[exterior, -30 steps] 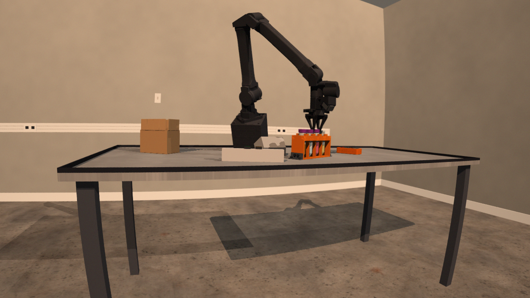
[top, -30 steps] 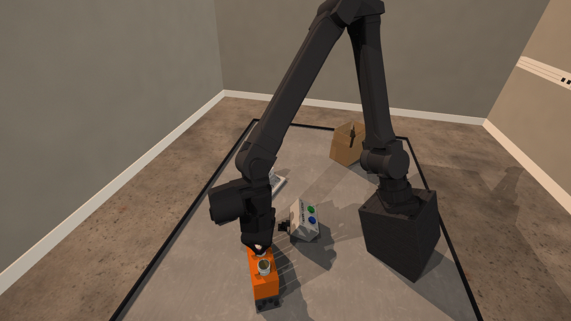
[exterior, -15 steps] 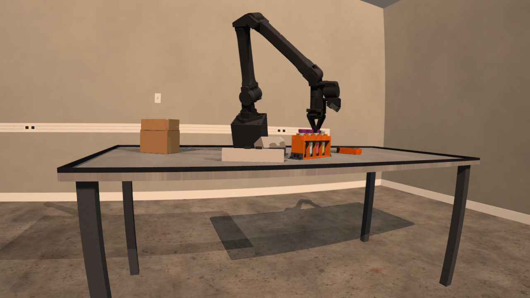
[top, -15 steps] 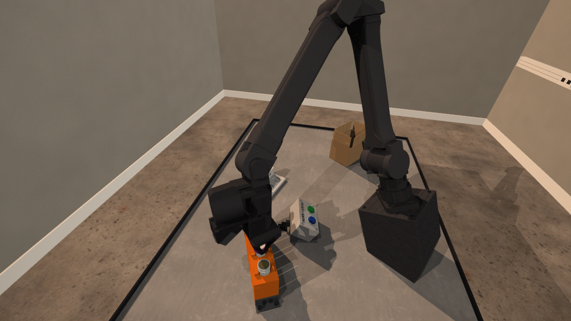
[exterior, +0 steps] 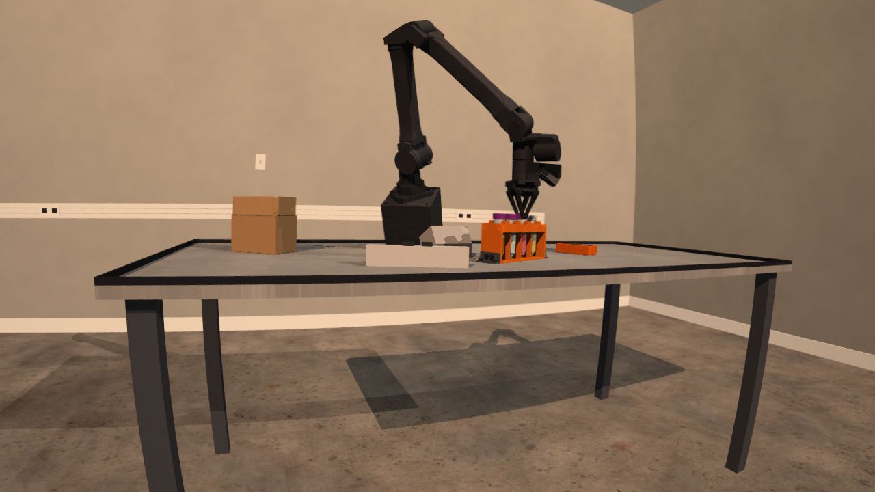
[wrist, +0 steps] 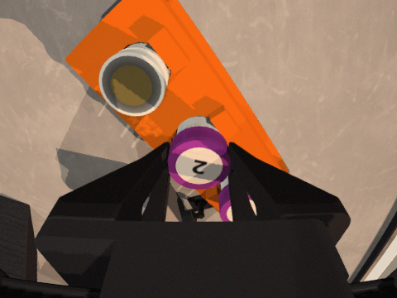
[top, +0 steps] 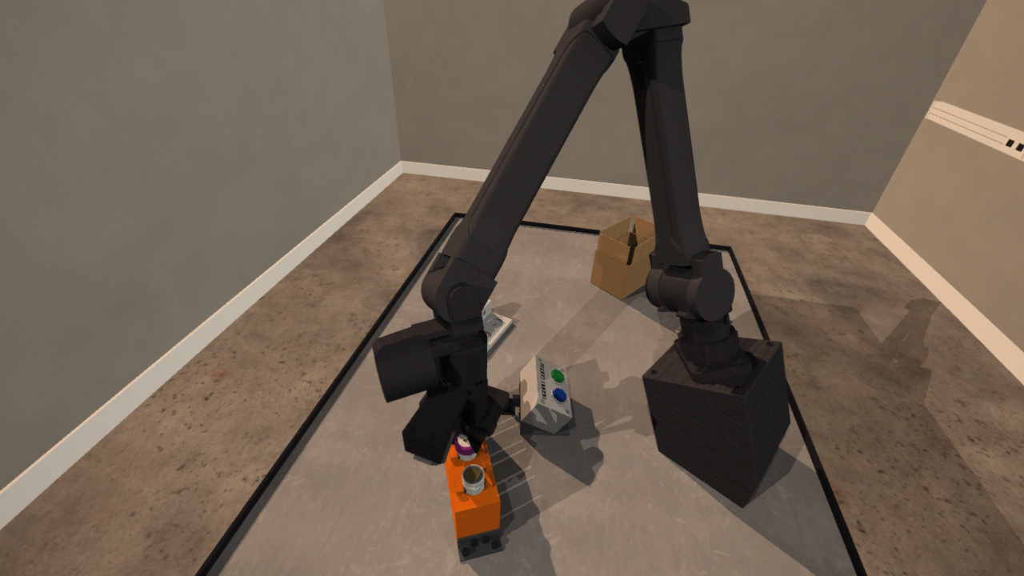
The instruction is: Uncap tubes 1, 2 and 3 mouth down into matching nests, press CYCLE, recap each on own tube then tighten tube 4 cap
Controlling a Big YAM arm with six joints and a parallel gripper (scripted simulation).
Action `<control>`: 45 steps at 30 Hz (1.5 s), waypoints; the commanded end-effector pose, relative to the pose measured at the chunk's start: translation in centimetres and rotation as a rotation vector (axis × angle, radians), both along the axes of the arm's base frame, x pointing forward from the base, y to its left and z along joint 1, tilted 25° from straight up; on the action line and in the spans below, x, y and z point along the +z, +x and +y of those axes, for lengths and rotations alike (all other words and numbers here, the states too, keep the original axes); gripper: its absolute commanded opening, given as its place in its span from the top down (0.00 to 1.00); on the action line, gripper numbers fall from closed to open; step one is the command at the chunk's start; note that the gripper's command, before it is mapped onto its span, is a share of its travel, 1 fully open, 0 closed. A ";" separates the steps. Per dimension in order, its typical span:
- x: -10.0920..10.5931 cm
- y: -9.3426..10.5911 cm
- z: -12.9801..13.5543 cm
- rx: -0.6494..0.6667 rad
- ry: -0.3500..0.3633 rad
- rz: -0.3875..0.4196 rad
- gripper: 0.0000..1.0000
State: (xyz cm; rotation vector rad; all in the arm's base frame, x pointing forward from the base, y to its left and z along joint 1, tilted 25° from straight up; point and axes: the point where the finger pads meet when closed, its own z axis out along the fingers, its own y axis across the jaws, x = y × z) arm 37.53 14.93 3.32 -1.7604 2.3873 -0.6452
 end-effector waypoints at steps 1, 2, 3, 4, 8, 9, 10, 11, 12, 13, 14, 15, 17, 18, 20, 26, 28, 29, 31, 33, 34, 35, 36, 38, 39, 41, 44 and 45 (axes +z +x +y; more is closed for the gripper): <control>0.9 0.7 0.1 0.180 -0.057 0.037 1.00; 0.9 0.7 0.1 0.236 -0.077 0.053 1.00; 0.9 0.7 0.1 0.281 -0.094 0.066 1.00; 0.9 0.7 0.1 0.326 -0.111 0.080 1.00; 1.0 0.7 0.1 0.507 -0.178 0.132 1.00; 1.0 0.7 0.1 0.552 -0.195 0.145 1.00; 1.0 0.7 0.1 0.597 -0.212 0.159 1.00; 1.0 0.8 0.1 0.640 -0.228 0.171 1.00; 1.0 0.8 0.1 0.683 -0.244 0.183 1.00; 1.0 0.8 0.1 0.725 -0.260 0.196 1.00; 1.0 0.8 0.1 0.761 -0.273 0.207 1.00; 1.0 0.8 0.1 0.761 -0.273 0.207 1.00; 1.0 0.8 0.1 0.762 -0.273 0.208 1.00; 1.0 0.8 0.1 0.762 -0.273 0.208 1.00; 0.9 0.8 0.1 0.761 -0.274 0.209 1.00; 0.8 0.7 0.5 0.759 -0.272 0.206 0.51; 0.8 0.7 0.5 0.759 -0.272 0.206 0.51; 0.8 0.7 0.5 0.759 -0.272 0.206 0.51; 0.8 0.7 0.5 0.759 -0.272 0.206 0.51; 0.8 0.7 0.5 0.759 -0.272 0.206 0.51; 0.8 0.7 0.5 0.759 -0.272 0.206 0.51; 0.8 0.7 0.5 0.759 -0.272 0.206 0.51; 0.8 0.7 0.5 0.759 -0.272 0.206 0.51; 1.5 0.8 0.3 0.594 -0.210 0.153 0.51; 1.7 0.8 0.4 0.520 -0.182 0.126 0.51; 2.0 1.0 0.8 0.408 -0.137 0.089 0.51; 2.2 1.1 0.9 0.302 -0.095 0.050 0.51; 2.3 1.1 1.1 0.254 -0.075 0.037 0.51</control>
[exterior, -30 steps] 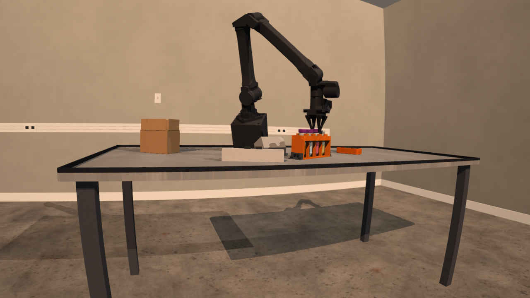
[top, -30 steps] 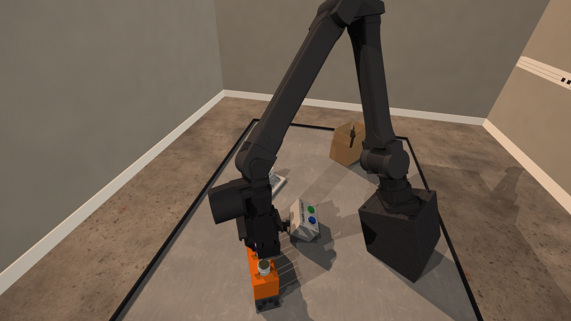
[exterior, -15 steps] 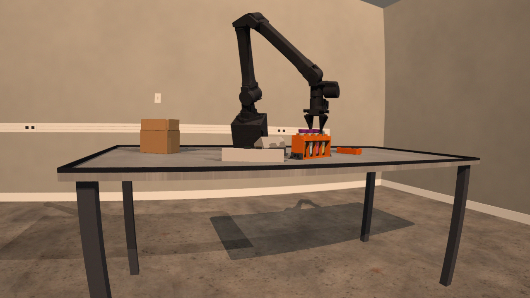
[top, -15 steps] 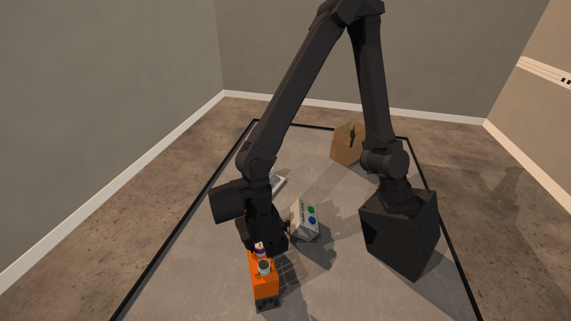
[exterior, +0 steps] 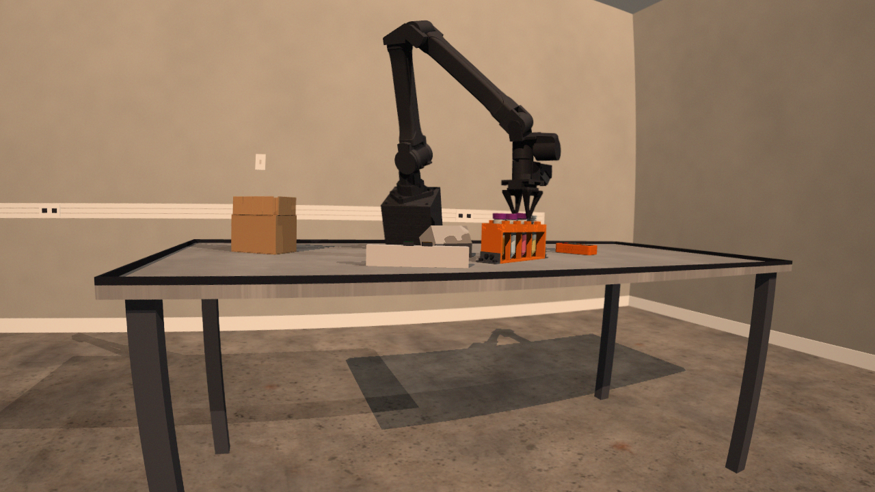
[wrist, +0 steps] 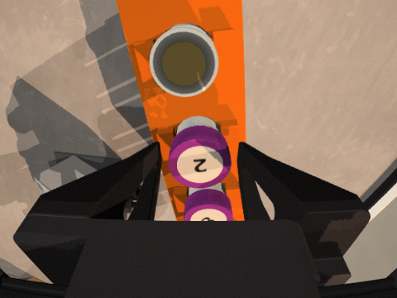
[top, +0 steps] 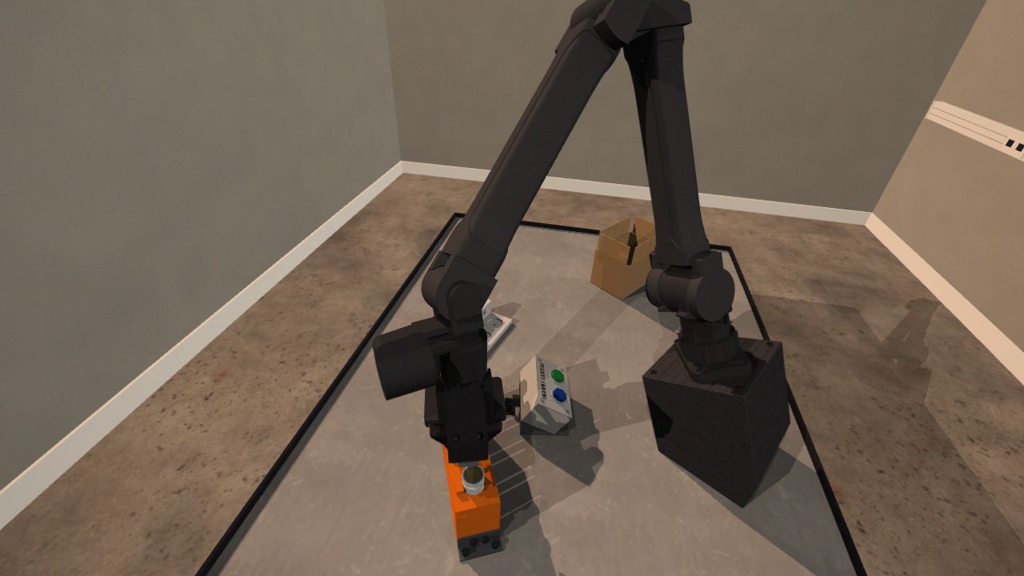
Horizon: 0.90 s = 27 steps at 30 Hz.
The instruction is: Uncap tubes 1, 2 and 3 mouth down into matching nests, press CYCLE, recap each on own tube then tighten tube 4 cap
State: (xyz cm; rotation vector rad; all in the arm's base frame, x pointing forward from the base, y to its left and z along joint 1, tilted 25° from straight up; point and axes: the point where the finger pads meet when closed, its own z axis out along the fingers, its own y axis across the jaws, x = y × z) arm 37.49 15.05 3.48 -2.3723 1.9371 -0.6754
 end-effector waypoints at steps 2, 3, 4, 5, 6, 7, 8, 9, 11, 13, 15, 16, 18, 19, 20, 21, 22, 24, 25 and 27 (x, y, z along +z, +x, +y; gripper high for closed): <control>2.1 1.2 1.1 -0.278 0.119 -0.116 0.51; 2.1 1.2 1.1 -0.298 0.126 -0.123 0.51; 2.4 1.2 1.3 -0.352 0.152 -0.142 0.51; 2.4 1.2 1.3 -0.371 0.160 -0.149 0.51; 2.4 1.2 1.3 -0.371 0.160 -0.149 0.51; 2.4 1.2 1.3 -0.371 0.160 -0.149 0.51; 2.4 1.2 1.4 -0.444 0.188 -0.169 0.51; 2.5 1.2 1.4 -0.516 0.219 -0.191 0.51; 2.6 1.1 1.5 -0.592 0.248 -0.212 0.51; 2.5 1.1 1.5 -0.669 0.275 -0.232 0.51; 2.6 1.1 1.5 -0.744 0.306 -0.253 0.51; 2.5 1.1 1.5 -0.744 0.304 -0.252 0.51; 2.5 1.1 1.5 -0.820 0.332 -0.272 0.51; 2.5 1.1 1.5 -0.895 0.360 -0.292 0.51; 2.5 1.1 1.5 -0.895 0.360 -0.292 0.51; 2.5 1.1 1.5 -0.971 0.389 -0.313 0.51; 2.4 1.1 1.5 -0.971 0.388 -0.313 0.51; 2.4 1.1 1.5 -0.971 0.388 -0.313 0.51; 2.4 1.1 1.5 -1.046 0.417 -0.333 0.51; 2.6 1.1 1.5 -1.128 0.452 -0.357 0.51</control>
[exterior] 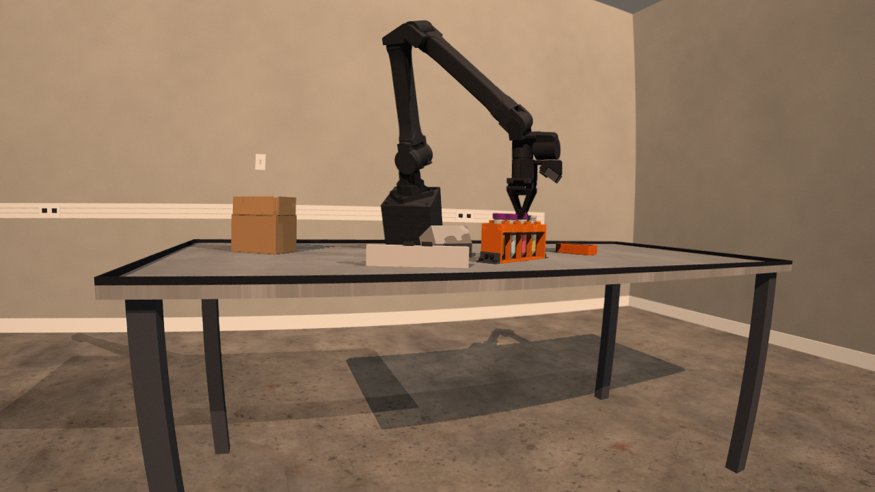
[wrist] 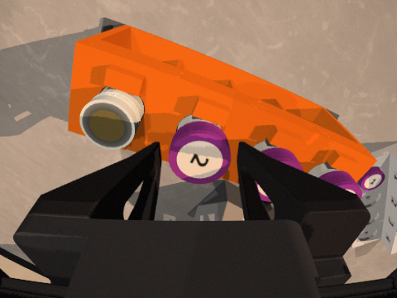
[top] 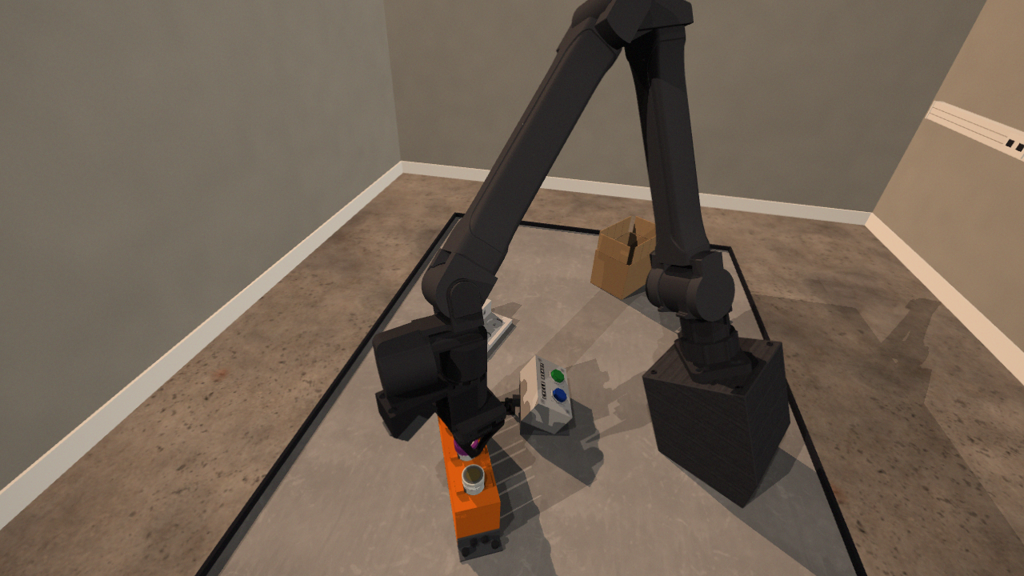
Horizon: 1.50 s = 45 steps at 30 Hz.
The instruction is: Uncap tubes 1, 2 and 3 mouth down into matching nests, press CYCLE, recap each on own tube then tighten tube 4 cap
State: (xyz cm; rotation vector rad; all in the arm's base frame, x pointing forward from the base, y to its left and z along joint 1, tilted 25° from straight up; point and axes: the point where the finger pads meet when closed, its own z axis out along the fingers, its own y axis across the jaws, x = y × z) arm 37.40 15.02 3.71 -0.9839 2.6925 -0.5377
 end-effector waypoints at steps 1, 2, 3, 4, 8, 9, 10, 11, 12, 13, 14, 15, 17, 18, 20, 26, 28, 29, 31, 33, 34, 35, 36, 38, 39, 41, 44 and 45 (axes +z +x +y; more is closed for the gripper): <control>2.5 1.2 1.5 -0.160 0.080 -0.093 0.51; 2.6 1.2 1.5 -0.160 0.080 -0.093 0.51; 2.6 1.2 1.5 -0.160 0.080 -0.093 0.51; 2.6 1.2 1.5 -0.160 0.080 -0.093 0.51; 2.3 0.8 1.3 -0.160 0.074 -0.085 0.51; 2.4 0.9 1.4 -0.160 0.076 -0.087 0.51; 2.5 1.1 1.5 -0.160 0.079 -0.090 0.51; 2.6 1.2 1.7 -0.160 0.081 -0.092 0.51; 2.6 1.2 1.7 -0.160 0.080 -0.092 0.51; 2.6 1.2 1.7 -0.160 0.080 -0.092 0.51; 2.6 1.2 1.7 -0.160 0.080 -0.092 0.51; 2.2 0.7 1.4 -0.160 0.073 -0.082 0.51; 2.1 0.7 1.4 -0.160 0.073 -0.081 0.51; 2.2 0.7 1.4 -0.160 0.074 -0.083 0.51; 2.4 0.9 1.5 -0.160 0.076 -0.085 0.51; 2.4 1.0 1.7 -0.160 0.076 -0.086 0.51; 2.3 0.9 1.7 -0.160 0.075 -0.084 0.51; 2.3 1.0 1.7 -0.160 0.075 -0.084 0.51; 2.3 1.0 1.7 -0.160 0.075 -0.084 0.51; 1.3 0.7 0.8 -0.165 0.062 -0.068 1.00; 1.3 0.7 0.8 -0.165 0.062 -0.068 1.00; 1.3 0.7 0.8 -0.165 0.062 -0.068 1.00; 1.3 0.7 0.8 -0.165 0.062 -0.068 1.00; 1.3 0.7 0.8 -0.165 0.062 -0.068 1.00; 1.3 0.7 0.8 -0.165 0.062 -0.068 1.00; 1.3 0.7 0.8 -0.165 0.062 -0.068 1.00; 1.3 0.7 0.8 -0.165 0.062 -0.068 1.00; 3.0 1.1 1.9 -0.160 0.081 -0.093 1.00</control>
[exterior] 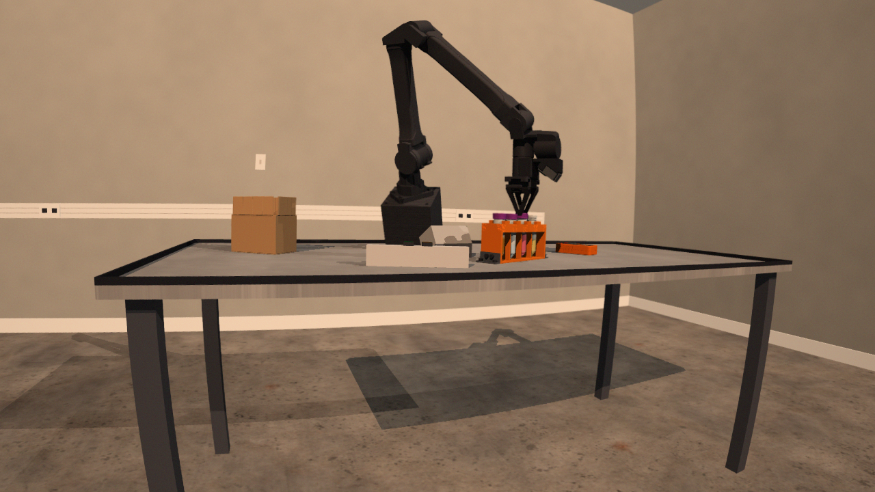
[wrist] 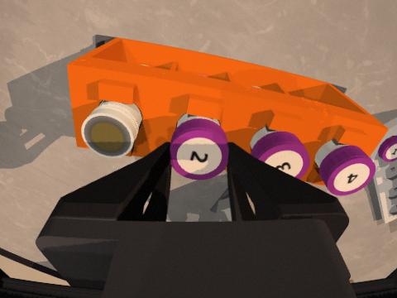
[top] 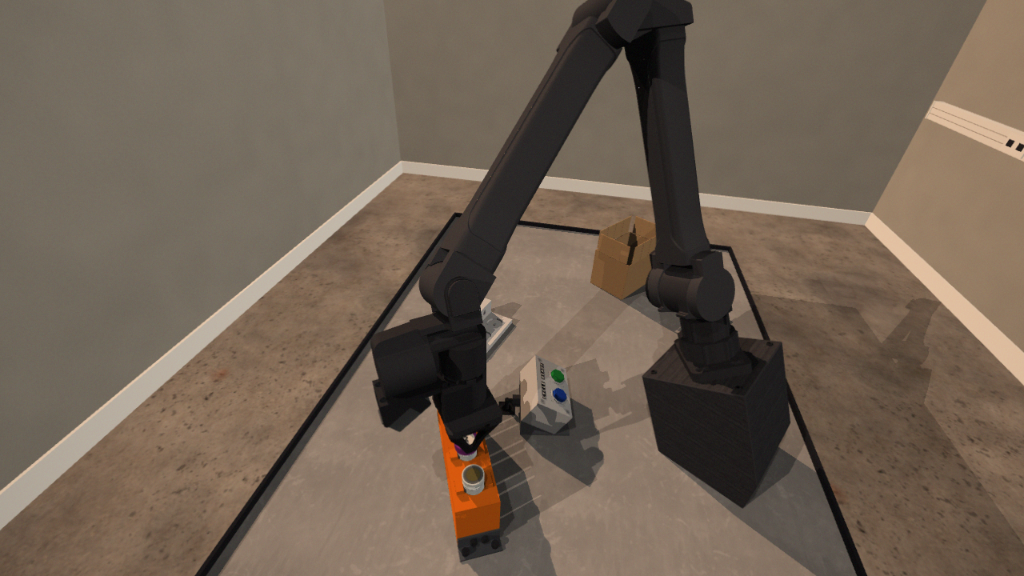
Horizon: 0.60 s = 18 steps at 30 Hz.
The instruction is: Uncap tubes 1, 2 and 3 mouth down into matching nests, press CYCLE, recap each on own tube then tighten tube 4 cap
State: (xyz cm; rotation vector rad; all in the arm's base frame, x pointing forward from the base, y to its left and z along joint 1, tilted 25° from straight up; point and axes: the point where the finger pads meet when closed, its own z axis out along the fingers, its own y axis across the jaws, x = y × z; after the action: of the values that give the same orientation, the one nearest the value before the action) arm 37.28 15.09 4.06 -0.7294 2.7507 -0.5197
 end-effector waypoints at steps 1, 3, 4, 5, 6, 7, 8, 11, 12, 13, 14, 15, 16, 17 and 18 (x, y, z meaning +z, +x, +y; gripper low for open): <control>2.9 1.1 1.9 0.008 0.031 -0.052 1.00; 2.9 1.1 1.9 0.008 0.031 -0.052 1.00; 3.2 1.0 2.0 0.008 0.032 -0.052 1.00; 3.5 0.9 2.1 0.008 0.032 -0.052 1.00; 3.8 0.8 2.2 0.008 0.032 -0.053 1.00; 4.1 0.7 2.3 0.008 0.032 -0.053 1.00; 4.4 0.6 2.3 0.008 0.033 -0.053 1.00; 5.2 0.3 2.6 0.008 0.033 -0.053 1.00; 5.5 0.1 2.7 0.008 0.034 -0.053 1.00; 5.8 0.1 2.7 0.008 0.034 -0.053 1.00; 5.8 0.1 2.7 0.008 0.034 -0.053 1.00; 4.3 -1.1 -0.2 -0.096 0.037 -0.036 1.00; 4.5 -1.0 -1.0 -0.171 0.066 -0.058 1.00; 4.8 -1.0 -1.7 -0.247 0.093 -0.080 1.00; 5.0 -0.9 -2.5 -0.314 0.117 -0.101 1.00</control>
State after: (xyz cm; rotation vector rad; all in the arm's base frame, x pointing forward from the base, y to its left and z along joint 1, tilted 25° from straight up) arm 36.07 15.16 7.61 -0.5711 2.7675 -0.4809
